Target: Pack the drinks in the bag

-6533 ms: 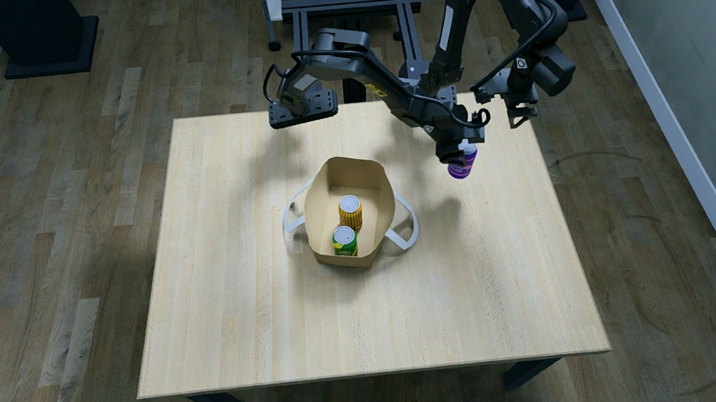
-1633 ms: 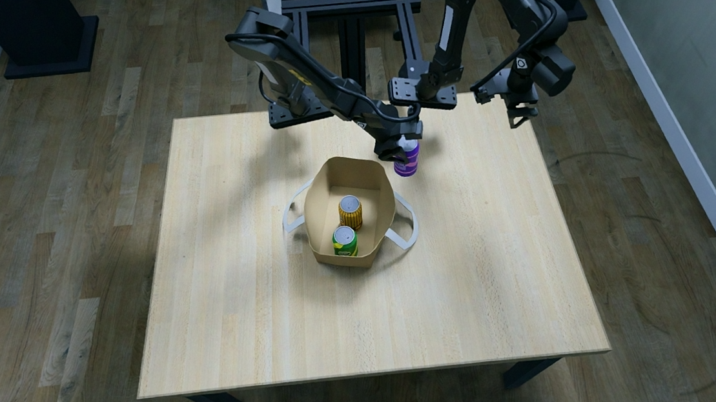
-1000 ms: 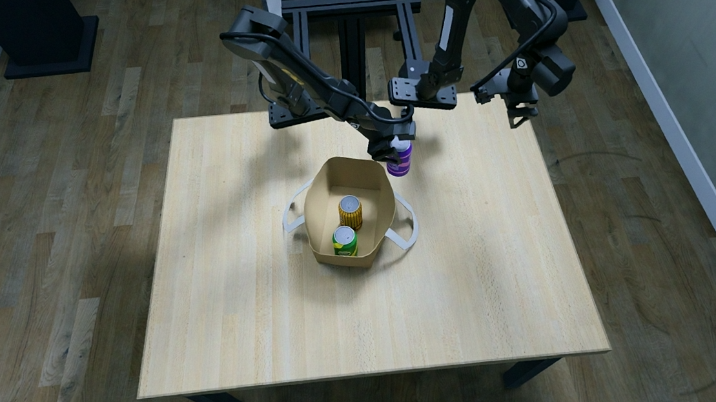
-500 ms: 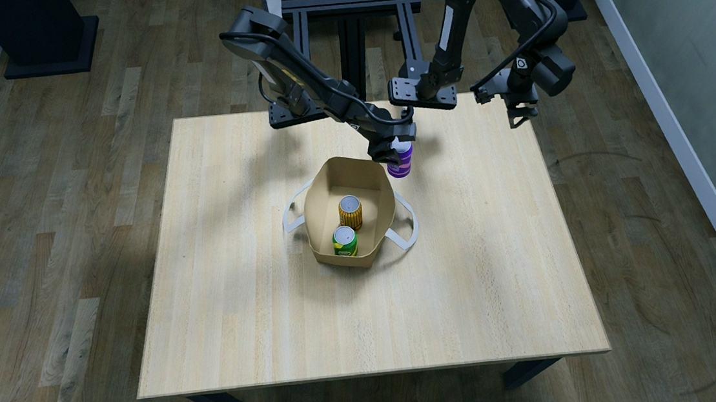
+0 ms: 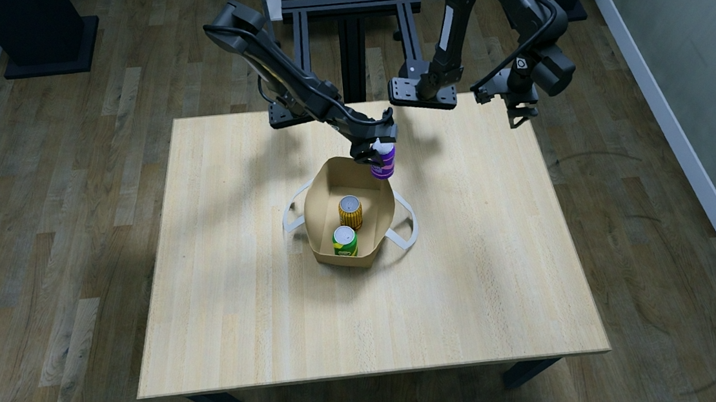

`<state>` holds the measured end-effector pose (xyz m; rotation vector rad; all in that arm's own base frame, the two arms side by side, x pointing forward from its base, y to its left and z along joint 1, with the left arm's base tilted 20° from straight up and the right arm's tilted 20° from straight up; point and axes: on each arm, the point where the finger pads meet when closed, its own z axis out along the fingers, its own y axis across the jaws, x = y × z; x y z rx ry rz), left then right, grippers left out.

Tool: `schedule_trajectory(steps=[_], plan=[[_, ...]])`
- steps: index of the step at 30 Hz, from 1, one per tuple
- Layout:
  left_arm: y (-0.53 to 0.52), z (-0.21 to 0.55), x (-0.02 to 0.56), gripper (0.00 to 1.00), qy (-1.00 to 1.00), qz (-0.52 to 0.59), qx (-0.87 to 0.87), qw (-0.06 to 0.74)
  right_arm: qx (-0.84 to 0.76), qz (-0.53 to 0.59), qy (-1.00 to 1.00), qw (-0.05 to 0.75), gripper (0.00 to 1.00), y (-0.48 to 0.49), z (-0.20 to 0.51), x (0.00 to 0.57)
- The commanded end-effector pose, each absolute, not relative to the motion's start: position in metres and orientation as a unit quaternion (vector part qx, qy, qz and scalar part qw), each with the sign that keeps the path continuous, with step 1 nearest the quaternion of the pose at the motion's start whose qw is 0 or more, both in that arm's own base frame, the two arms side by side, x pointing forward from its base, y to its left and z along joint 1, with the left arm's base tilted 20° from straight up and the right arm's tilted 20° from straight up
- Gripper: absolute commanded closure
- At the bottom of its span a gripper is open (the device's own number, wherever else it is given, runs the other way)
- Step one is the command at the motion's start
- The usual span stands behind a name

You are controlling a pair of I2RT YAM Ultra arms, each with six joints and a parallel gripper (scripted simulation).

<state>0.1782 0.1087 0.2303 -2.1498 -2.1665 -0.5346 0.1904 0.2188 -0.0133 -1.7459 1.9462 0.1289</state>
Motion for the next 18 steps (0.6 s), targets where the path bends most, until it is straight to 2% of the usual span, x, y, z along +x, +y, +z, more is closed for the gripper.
schedule_trajectory(steps=[1,5,11,14,18], plan=[[0.105,0.244,0.180,0.00,-0.694,-0.189,-0.695,0.006,-0.647,0.075,0.696,0.303,0.30,0.238,0.011,0.196],[0.105,0.244,0.180,0.00,-0.694,-0.189,-0.695,0.006,-0.657,0.072,0.699,0.274,0.30,0.212,0.000,0.185],[0.105,0.244,0.180,0.00,-0.694,-0.189,-0.695,0.006,-0.657,0.072,0.694,0.285,0.30,0.198,0.008,0.189],[0.105,0.244,0.180,0.00,-0.694,-0.189,-0.695,0.006,-0.649,0.071,0.686,0.320,0.30,0.218,0.025,0.201],[0.105,0.244,0.180,0.00,-0.694,-0.189,-0.695,0.006,-0.652,0.072,0.687,0.312,0.30,0.214,0.018,0.196]])
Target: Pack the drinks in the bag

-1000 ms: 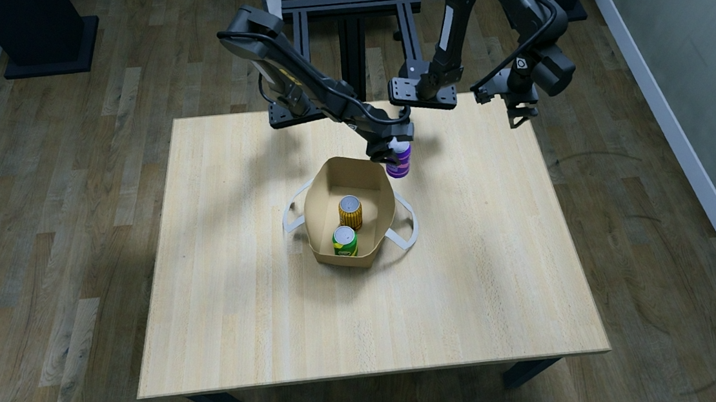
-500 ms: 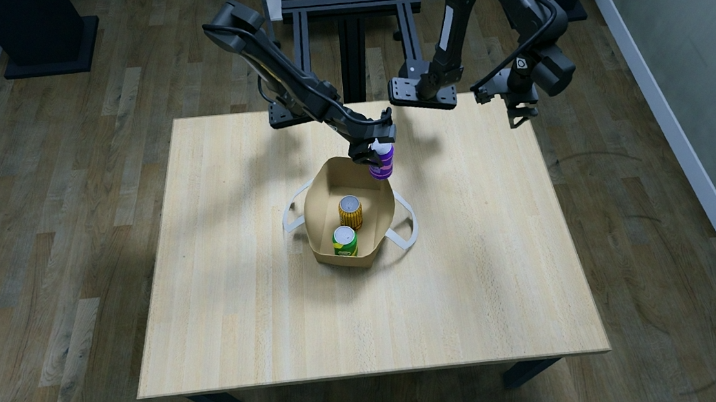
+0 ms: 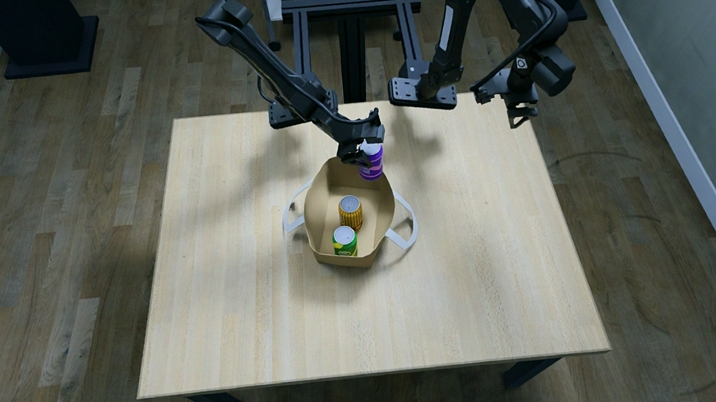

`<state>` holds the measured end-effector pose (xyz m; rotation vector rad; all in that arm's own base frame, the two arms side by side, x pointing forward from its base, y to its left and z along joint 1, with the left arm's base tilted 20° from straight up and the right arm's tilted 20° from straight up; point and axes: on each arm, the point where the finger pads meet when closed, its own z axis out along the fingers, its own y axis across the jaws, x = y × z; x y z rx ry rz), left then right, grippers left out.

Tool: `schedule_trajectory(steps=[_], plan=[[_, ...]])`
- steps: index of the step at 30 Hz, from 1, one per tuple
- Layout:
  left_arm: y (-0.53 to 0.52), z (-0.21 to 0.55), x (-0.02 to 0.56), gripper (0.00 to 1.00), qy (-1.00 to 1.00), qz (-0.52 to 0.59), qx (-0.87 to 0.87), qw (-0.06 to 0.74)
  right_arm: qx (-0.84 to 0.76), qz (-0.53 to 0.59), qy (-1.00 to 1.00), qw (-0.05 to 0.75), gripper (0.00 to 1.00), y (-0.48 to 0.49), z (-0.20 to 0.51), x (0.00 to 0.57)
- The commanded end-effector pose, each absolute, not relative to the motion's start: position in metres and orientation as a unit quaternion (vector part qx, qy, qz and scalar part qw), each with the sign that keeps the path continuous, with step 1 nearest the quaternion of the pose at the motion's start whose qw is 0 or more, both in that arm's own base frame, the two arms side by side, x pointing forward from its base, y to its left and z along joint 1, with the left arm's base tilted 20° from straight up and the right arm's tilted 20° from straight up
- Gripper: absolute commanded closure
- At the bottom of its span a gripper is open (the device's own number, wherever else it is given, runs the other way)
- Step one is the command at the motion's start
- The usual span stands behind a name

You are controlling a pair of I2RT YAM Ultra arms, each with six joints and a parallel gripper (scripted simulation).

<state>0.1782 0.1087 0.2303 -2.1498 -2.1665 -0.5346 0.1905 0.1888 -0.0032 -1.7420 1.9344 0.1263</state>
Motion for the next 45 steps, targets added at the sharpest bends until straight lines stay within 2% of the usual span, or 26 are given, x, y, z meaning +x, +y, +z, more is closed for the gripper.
schedule_trajectory(steps=[1,9,11,18,19,20,24,30,33,36,45], plan=[[0.105,0.244,0.180,0.00,-0.694,-0.189,-0.695,0.006,-0.652,0.072,0.687,0.312,0.30,0.214,0.018,0.196],[0.105,0.244,0.180,0.00,-0.694,-0.189,-0.695,0.006,-0.648,0.072,0.689,0.317,0.30,0.216,0.019,0.199],[0.105,0.244,0.180,0.00,-0.694,-0.189,-0.695,0.006,-0.657,0.071,0.700,0.272,0.30,0.186,0.000,0.182],[0.105,0.244,0.180,0.00,-0.694,-0.189,-0.695,0.006,-0.643,0.065,0.697,0.312,0.30,0.187,0.023,0.202],[0.105,0.244,0.180,0.00,-0.694,-0.189,-0.695,0.006,-0.657,0.071,0.699,0.274,0.30,0.169,0.007,0.183],[0.105,0.244,0.180,0.00,-0.694,-0.189,-0.695,0.006,-0.658,0.072,0.700,0.269,0.30,0.164,0.005,0.180],[0.105,0.244,0.180,0.00,-0.694,-0.189,-0.695,0.006,-0.656,0.067,0.693,0.291,0.30,0.160,0.022,0.192],[0.105,0.244,0.180,0.00,-0.694,-0.189,-0.695,0.006,-0.661,0.073,0.696,0.273,0.30,0.137,0.014,0.180],[0.105,0.244,0.180,0.00,-0.694,-0.189,-0.695,0.006,-0.646,0.059,0.699,0.302,0.30,0.136,0.030,0.199],[0.105,0.244,0.180,0.00,-0.694,-0.189,-0.695,0.006,-0.659,0.068,0.695,0.278,0.30,0.127,0.021,0.184],[0.105,0.244,0.180,0.00,-0.694,-0.189,-0.695,0.006,-0.652,0.055,0.693,0.303,0.30,0.126,0.029,0.196]])
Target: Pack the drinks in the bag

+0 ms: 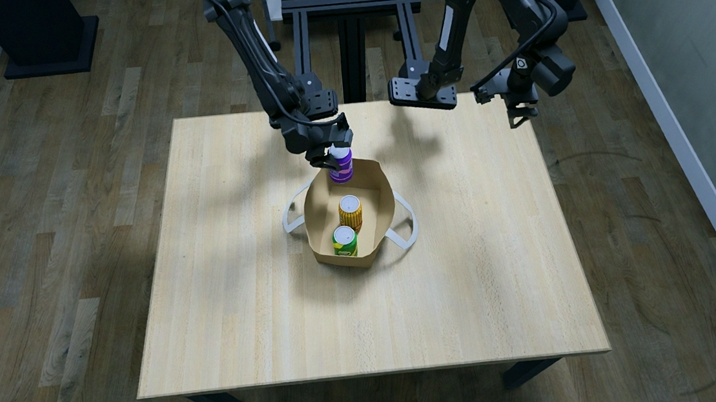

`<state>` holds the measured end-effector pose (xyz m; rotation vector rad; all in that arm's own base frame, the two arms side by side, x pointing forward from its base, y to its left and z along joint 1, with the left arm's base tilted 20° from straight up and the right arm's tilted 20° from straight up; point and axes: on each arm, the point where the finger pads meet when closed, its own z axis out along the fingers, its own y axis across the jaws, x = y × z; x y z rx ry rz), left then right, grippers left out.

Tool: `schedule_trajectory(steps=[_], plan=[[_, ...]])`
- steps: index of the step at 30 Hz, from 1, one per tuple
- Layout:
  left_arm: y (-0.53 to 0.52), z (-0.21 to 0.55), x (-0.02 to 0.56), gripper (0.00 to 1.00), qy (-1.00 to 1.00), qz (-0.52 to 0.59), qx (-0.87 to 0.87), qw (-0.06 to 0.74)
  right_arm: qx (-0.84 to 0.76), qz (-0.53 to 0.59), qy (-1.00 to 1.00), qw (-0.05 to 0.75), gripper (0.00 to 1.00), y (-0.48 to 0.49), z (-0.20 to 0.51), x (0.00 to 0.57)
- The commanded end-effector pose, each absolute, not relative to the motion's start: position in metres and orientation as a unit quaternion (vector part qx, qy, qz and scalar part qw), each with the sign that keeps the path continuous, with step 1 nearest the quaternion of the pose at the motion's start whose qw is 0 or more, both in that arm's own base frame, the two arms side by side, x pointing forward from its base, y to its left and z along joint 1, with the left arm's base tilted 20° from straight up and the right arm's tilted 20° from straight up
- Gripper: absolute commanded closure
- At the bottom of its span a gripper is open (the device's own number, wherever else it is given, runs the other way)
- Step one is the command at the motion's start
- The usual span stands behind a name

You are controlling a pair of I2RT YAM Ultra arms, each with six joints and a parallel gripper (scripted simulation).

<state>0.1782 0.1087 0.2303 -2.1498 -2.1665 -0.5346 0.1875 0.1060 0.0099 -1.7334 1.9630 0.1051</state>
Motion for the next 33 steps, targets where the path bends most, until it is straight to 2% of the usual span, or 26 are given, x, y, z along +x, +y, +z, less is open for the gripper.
schedule_trajectory(steps=[1,4,9,10,33], plan=[[0.105,0.244,0.180,0.00,-0.694,-0.189,-0.695,0.006,-0.652,0.053,0.691,0.307,0.30,0.127,0.032,0.198],[0.105,0.244,0.180,0.00,-0.694,-0.189,-0.695,0.006,-0.652,0.061,0.698,0.289,0.30,0.123,0.018,0.186],[0.105,0.244,0.180,0.00,-0.694,-0.189,-0.695,0.006,-0.649,0.052,0.693,0.310,0.30,0.127,0.034,0.200],[0.105,0.244,0.180,0.00,-0.694,-0.189,-0.695,0.006,-0.656,0.062,0.696,0.286,0.30,0.122,0.012,0.186],[0.105,0.244,0.180,0.00,-0.694,-0.189,-0.695,0.006,-0.645,0.053,0.699,0.303,0.30,0.114,-0.008,0.205]])
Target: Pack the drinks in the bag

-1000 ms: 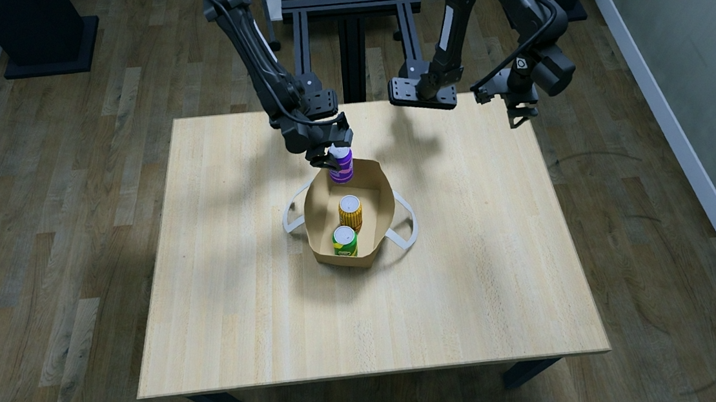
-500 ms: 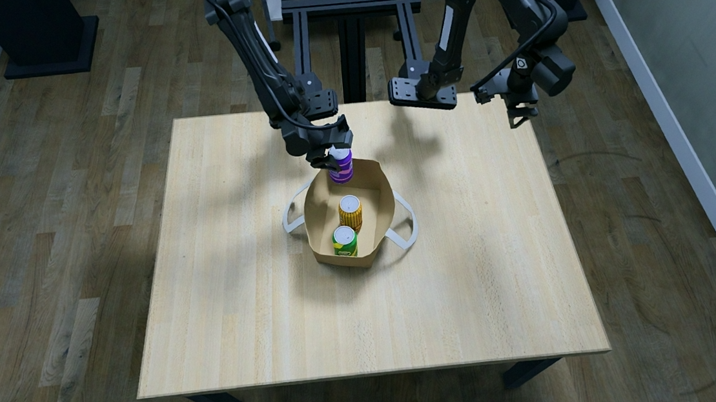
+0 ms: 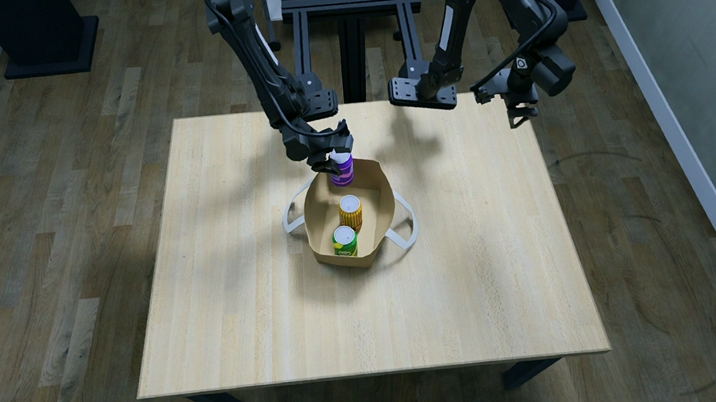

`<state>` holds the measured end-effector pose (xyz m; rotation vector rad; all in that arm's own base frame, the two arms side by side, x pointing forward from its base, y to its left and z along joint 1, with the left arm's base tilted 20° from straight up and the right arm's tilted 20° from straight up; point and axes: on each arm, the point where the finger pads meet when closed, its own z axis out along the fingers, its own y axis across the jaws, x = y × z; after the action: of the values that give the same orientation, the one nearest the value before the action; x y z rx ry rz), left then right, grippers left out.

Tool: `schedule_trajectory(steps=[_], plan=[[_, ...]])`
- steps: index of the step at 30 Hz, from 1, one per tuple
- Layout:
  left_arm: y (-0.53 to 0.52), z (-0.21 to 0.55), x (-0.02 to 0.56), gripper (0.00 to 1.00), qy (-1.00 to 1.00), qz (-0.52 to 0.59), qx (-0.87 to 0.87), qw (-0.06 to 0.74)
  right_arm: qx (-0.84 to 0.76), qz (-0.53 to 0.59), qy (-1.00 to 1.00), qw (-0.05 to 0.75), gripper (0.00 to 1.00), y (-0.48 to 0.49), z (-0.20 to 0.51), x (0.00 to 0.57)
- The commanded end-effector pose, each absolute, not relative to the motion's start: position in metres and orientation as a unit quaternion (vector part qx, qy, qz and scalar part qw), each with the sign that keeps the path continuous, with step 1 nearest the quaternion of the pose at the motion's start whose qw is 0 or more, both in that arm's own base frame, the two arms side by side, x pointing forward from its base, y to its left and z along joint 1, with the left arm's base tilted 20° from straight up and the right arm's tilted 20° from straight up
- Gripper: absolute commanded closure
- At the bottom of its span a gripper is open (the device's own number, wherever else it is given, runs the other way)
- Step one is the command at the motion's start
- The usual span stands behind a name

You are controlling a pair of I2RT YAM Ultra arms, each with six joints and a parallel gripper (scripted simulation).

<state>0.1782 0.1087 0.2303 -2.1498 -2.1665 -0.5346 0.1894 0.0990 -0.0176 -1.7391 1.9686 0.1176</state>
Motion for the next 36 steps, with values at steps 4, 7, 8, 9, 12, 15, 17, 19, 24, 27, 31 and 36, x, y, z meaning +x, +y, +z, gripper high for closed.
schedule_trajectory(steps=[4,7,8,9,12,15,17,19,24,27,31,36], plan=[[0.105,0.244,0.180,0.00,-0.694,-0.189,-0.695,0.006,-0.645,0.053,0.700,0.302,0.30,0.113,-0.014,0.205],[0.105,0.244,0.180,0.00,-0.694,-0.189,-0.695,0.006,-0.645,0.055,0.701,0.299,0.30,0.114,-0.013,0.207],[0.105,0.244,0.180,0.00,-0.694,-0.189,-0.695,0.006,-0.645,0.055,0.701,0.299,0.30,0.114,-0.013,0.207],[0.105,0.244,0.180,0.00,-0.694,-0.189,-0.695,0.006,-0.643,0.053,0.703,0.301,0.30,0.110,-0.018,0.205],[0.105,0.244,0.180,0.00,-0.694,-0.189,-0.695,0.006,-0.645,0.053,0.701,0.300,0.30,0.110,-0.022,0.206],[0.105,0.244,0.180,0.00,-0.694,-0.189,-0.695,0.006,-0.643,0.053,0.703,0.300,0.30,0.108,-0.026,0.207],[0.105,0.244,0.180,0.00,-0.694,-0.189,-0.695,0.006,-0.644,0.053,0.701,0.300,0.30,0.108,-0.028,0.207],[0.105,0.244,0.180,0.00,-0.694,-0.189,-0.695,0.006,-0.643,0.052,0.702,0.301,0.30,0.107,-0.030,0.209],[0.105,0.244,0.180,0.00,-0.694,-0.189,-0.695,0.006,-0.645,0.054,0.701,0.299,0.30,0.109,-0.032,0.211],[0.105,0.244,0.180,0.00,-0.694,-0.189,-0.695,0.006,-0.642,0.053,0.704,0.298,0.30,0.104,-0.039,0.208],[0.105,0.244,0.180,0.00,-0.694,-0.189,-0.695,0.006,-0.642,0.052,0.704,0.298,0.30,0.103,-0.044,0.210],[0.105,0.244,0.180,0.00,-0.694,-0.189,-0.695,0.006,-0.642,0.051,0.704,0.300,0.30,0.101,-0.049,0.213]])
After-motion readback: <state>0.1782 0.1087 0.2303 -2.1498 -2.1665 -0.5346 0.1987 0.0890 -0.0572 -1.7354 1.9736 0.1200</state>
